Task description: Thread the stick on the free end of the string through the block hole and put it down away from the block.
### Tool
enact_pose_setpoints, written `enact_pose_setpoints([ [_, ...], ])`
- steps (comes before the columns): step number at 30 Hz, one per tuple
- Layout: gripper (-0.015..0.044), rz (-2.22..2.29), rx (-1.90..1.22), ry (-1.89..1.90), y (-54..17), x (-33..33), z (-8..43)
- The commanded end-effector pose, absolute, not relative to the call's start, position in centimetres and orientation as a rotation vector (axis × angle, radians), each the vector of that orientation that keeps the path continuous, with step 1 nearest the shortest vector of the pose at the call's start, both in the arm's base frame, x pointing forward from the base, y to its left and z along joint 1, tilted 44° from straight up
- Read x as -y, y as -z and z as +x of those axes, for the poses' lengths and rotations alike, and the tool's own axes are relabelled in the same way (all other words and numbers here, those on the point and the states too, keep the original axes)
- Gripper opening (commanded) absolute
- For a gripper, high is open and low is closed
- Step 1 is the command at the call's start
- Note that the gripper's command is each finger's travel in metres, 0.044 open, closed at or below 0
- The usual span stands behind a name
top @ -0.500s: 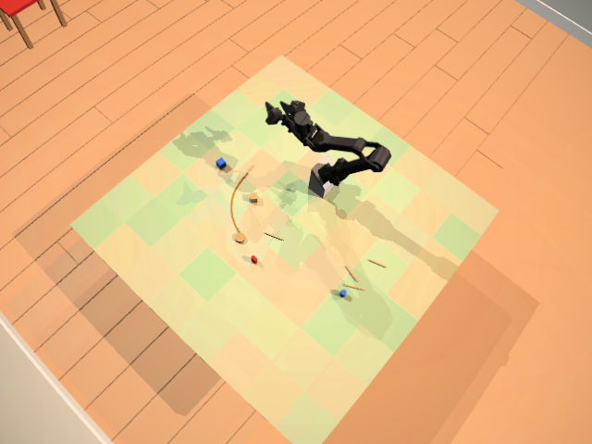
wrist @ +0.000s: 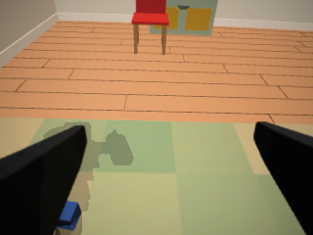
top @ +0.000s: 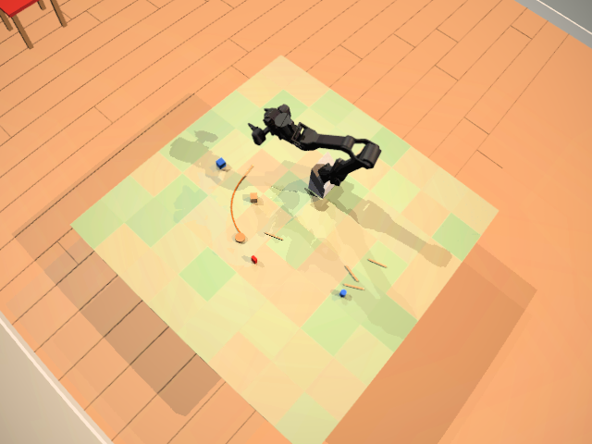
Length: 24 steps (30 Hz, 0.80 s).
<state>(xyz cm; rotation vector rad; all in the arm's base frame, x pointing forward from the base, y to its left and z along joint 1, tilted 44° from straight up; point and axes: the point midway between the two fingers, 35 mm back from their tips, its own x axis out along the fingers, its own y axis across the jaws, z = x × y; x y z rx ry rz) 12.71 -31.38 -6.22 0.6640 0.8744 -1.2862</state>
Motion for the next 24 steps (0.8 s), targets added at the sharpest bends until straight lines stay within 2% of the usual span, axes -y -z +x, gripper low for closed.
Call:
enact_pose_setpoints([
  [1, 0.044, 0.414, -1.286, 0.676, 10.4, 27.3, 18.1],
  [13, 0.044, 0.125, -1.464, -0.107, 13.4, 20.8, 22.6],
  [24, 0.044, -0.099, -1.335, -0.834, 14.5, 14.0, 25.3],
])
